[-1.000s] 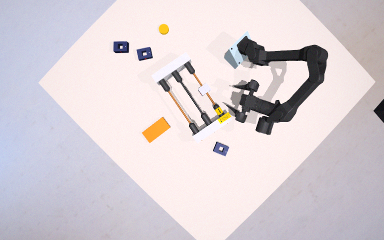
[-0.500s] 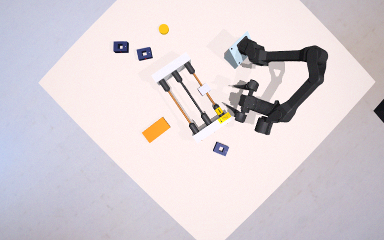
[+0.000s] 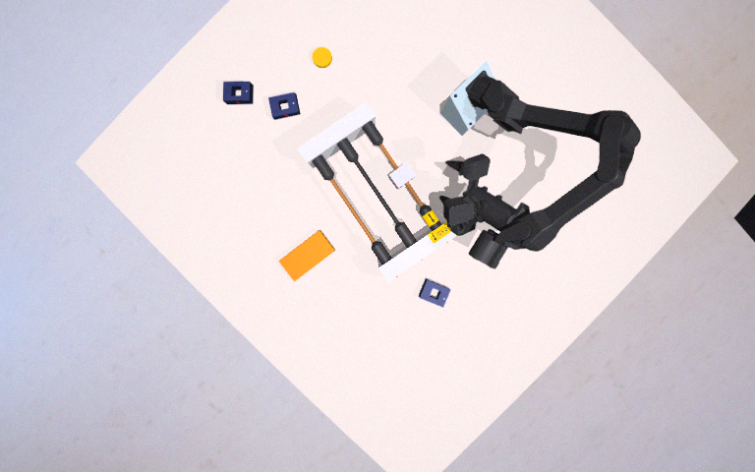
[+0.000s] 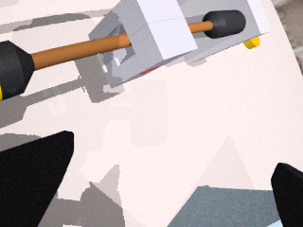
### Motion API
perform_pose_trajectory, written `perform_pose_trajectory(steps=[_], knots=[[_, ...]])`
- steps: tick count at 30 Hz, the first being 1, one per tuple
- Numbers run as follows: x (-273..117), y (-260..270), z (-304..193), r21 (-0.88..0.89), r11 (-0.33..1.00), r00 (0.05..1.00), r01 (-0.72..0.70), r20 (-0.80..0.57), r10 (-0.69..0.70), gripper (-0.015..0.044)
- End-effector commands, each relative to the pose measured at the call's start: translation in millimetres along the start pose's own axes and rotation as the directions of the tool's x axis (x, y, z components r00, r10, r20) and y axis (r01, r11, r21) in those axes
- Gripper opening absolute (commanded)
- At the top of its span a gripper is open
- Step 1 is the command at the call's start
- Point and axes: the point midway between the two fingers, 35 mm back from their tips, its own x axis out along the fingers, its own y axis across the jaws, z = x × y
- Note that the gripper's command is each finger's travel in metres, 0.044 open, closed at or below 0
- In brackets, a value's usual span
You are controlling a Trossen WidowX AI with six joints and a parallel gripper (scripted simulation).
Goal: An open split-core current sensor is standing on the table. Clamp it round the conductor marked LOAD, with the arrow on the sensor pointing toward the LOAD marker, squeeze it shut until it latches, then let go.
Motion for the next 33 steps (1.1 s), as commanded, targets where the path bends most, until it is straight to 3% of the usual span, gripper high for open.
perform_pose_trajectory(steps=[1,19,26,33], knots=[[19,-3,21,-0.535,0.824,0.962,-0.186,-0.271,0.041,0.0440],[39,-14,52,-0.791,0.285,0.840,-0.541,-0.490,0.234,0.0440],[45,-20,66,-0.820,0.026,0.777,-0.571,-0.530,0.340,0.0440],[51,-28,82,-0.839,-0.220,0.711,-0.498,-0.540,0.450,0.0440]])
